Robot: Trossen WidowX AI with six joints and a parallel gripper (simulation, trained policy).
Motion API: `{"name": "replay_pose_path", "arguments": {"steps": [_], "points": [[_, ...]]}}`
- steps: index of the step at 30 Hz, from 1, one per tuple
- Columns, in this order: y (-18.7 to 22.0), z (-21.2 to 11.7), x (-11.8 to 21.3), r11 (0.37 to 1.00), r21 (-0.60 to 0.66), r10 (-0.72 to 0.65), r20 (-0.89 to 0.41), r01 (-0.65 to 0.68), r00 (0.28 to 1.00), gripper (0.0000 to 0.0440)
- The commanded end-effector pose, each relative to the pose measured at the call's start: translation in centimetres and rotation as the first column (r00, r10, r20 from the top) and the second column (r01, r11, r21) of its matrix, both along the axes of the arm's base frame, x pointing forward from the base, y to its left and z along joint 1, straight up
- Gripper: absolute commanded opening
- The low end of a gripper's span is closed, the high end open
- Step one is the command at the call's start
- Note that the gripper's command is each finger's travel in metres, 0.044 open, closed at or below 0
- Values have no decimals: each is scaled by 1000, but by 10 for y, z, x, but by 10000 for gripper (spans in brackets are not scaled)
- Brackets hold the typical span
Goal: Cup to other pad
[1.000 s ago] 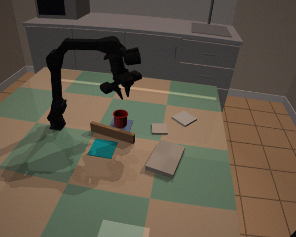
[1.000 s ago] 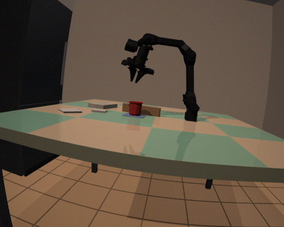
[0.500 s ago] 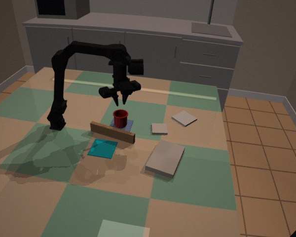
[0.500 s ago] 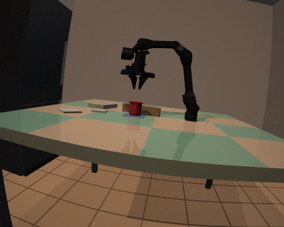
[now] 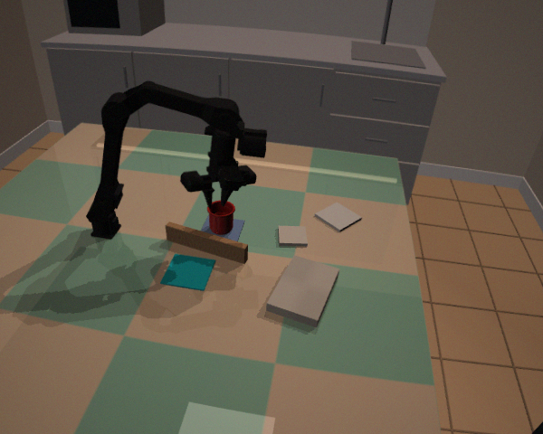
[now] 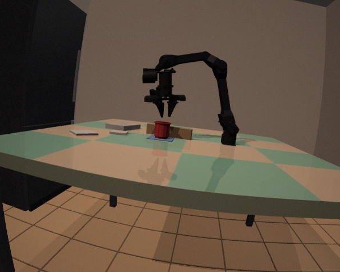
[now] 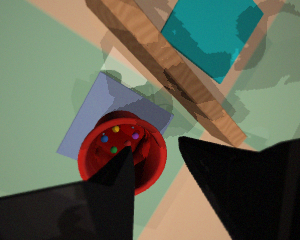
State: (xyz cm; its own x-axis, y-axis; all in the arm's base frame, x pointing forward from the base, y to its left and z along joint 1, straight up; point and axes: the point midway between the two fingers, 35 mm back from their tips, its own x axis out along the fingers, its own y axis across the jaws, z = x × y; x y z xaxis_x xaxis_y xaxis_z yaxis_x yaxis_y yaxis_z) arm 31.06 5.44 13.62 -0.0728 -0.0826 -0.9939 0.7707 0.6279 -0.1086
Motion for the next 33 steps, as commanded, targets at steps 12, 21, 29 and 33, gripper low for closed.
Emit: {"name": "replay_pose_path", "arguments": {"steps": [12,21,29,33], "points": [[1,-53,-9,999,-29,25,-70,-27,997,171],[0,-82,-13,995,-21,91,-86,-93,992,85],[-3,-78,-14,993,-19,119,-62,-120,991,9],[-4,-73,-13,993,-18,113,-49,-114,992,11]]}}
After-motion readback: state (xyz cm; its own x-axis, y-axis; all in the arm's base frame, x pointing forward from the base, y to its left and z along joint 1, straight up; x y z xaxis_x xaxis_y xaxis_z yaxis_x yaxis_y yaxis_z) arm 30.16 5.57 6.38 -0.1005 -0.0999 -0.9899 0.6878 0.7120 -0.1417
